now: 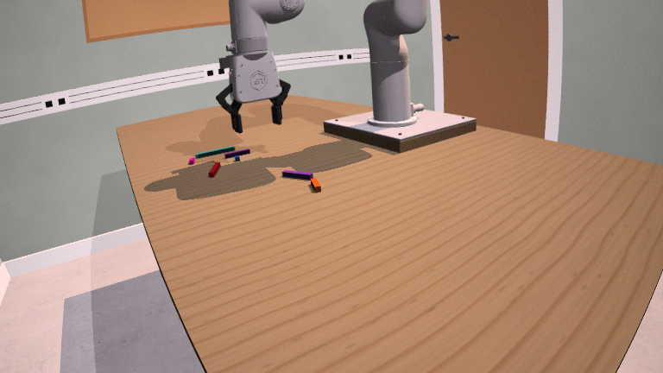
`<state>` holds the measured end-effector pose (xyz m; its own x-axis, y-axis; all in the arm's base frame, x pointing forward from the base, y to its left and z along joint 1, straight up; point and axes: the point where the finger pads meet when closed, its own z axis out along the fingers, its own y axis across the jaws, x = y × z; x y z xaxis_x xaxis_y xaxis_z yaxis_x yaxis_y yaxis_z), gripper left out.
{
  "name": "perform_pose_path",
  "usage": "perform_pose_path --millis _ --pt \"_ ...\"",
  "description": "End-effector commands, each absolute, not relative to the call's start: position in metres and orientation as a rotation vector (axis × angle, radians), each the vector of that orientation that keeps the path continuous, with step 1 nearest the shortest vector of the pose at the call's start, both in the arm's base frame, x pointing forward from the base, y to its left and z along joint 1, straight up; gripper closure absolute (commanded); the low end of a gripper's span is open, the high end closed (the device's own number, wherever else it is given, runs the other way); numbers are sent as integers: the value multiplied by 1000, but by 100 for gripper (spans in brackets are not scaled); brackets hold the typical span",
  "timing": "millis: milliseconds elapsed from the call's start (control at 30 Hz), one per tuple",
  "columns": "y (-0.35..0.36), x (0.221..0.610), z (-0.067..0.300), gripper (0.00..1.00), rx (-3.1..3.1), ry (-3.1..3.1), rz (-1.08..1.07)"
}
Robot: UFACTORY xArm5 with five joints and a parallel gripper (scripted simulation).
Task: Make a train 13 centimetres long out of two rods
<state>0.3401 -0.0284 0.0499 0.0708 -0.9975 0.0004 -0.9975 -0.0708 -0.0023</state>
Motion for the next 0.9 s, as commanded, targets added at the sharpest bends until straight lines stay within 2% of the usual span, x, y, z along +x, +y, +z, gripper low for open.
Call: perform_pose_path --millis 0,867 --pt "-26 344 51 0 -2344 2087 -7" --pt "13 380 51 0 -2941 1099 -8"
